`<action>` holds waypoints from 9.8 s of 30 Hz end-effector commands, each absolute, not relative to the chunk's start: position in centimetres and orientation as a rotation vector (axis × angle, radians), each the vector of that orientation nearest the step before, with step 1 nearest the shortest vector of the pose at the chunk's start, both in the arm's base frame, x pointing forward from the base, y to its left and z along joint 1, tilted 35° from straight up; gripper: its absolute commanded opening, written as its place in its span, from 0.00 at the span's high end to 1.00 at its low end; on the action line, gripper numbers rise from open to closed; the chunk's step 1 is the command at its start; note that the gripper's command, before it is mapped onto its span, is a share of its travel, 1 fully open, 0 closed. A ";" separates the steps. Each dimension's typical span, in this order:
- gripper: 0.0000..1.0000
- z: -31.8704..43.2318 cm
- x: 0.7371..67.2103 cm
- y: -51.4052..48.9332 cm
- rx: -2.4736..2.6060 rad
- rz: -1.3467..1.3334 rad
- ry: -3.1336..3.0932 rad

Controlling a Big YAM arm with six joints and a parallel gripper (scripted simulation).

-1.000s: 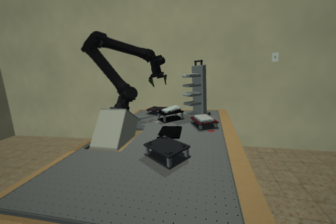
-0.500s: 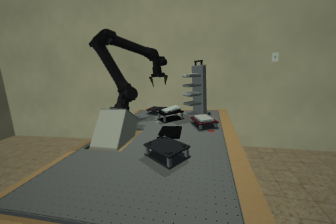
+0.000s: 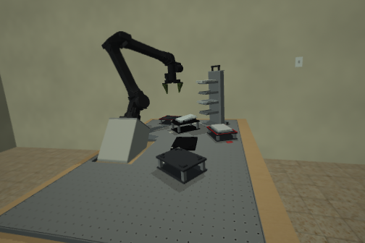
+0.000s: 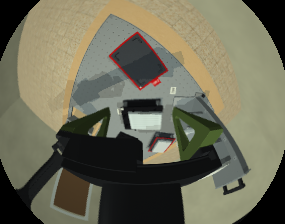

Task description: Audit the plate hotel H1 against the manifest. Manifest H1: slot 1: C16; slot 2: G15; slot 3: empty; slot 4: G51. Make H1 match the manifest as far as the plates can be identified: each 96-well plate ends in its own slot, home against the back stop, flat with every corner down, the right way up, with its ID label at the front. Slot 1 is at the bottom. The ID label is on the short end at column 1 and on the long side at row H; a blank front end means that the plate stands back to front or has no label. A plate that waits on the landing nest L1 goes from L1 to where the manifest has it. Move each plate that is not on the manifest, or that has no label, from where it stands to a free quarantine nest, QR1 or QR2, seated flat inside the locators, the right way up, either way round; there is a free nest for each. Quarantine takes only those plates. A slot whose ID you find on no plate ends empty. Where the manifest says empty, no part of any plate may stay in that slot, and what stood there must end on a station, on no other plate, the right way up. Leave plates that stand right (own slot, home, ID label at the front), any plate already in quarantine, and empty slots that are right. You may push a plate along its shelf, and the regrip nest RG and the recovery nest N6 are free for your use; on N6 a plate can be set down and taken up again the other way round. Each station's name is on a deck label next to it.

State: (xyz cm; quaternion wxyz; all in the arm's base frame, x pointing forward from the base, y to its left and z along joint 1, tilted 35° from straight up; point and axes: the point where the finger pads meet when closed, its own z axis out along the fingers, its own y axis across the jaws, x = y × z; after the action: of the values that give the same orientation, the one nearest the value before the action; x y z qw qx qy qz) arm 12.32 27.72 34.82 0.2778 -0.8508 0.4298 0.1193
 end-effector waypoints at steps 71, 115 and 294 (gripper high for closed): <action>0.00 28.5 12.1 33.0 -2.292 0.312 1.086; 0.00 24.4 12.3 35.9 -2.289 0.313 1.087; 0.00 33.3 16.6 24.3 -2.054 0.463 1.584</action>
State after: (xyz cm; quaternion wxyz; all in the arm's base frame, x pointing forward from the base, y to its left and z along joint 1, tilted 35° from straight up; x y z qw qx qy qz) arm 16.28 25.15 34.03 0.2640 -0.7748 0.5513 0.1613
